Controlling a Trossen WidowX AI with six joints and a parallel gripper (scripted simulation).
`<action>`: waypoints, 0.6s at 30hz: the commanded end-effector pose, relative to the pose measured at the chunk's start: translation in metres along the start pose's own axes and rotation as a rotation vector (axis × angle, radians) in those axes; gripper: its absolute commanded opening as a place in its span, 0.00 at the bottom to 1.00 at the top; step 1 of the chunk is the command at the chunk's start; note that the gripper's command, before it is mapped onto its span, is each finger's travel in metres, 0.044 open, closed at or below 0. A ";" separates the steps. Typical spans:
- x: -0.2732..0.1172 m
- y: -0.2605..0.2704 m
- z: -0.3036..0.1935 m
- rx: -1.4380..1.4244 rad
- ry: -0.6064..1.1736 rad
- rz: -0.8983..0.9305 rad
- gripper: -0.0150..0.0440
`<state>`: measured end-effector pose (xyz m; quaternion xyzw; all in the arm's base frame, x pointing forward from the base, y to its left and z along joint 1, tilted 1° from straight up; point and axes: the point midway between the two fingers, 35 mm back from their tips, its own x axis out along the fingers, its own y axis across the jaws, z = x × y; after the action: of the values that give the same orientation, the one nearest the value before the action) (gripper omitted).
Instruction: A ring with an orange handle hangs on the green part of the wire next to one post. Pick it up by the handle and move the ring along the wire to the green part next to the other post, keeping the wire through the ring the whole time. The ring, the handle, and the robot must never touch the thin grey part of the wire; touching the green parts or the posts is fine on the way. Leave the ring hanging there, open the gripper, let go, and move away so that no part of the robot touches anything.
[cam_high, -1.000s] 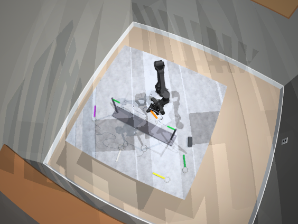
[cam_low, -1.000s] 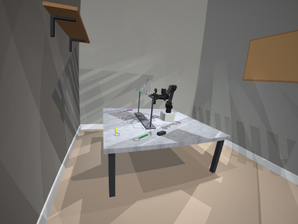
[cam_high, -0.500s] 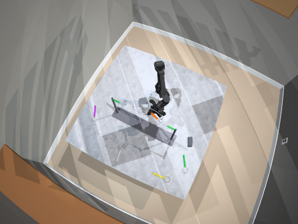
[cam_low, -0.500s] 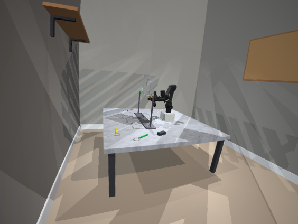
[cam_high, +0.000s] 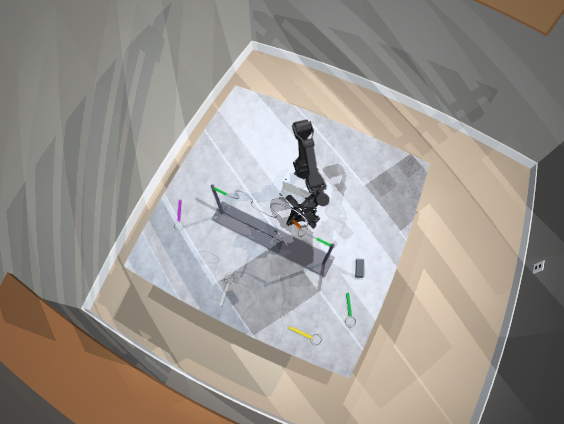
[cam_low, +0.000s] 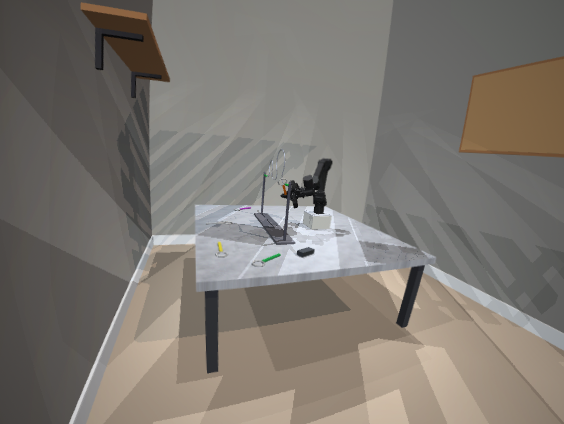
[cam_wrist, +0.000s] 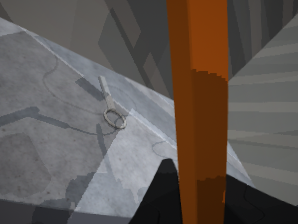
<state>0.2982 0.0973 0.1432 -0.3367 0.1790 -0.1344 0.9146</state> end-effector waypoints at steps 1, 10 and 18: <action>-0.002 0.016 0.004 0.092 0.009 0.043 0.00; -0.009 0.048 0.010 0.278 0.032 0.132 0.00; -0.017 0.073 0.020 0.428 0.051 0.204 0.00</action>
<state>0.2988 0.1551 0.1145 -0.1455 0.2002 -0.0924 0.9645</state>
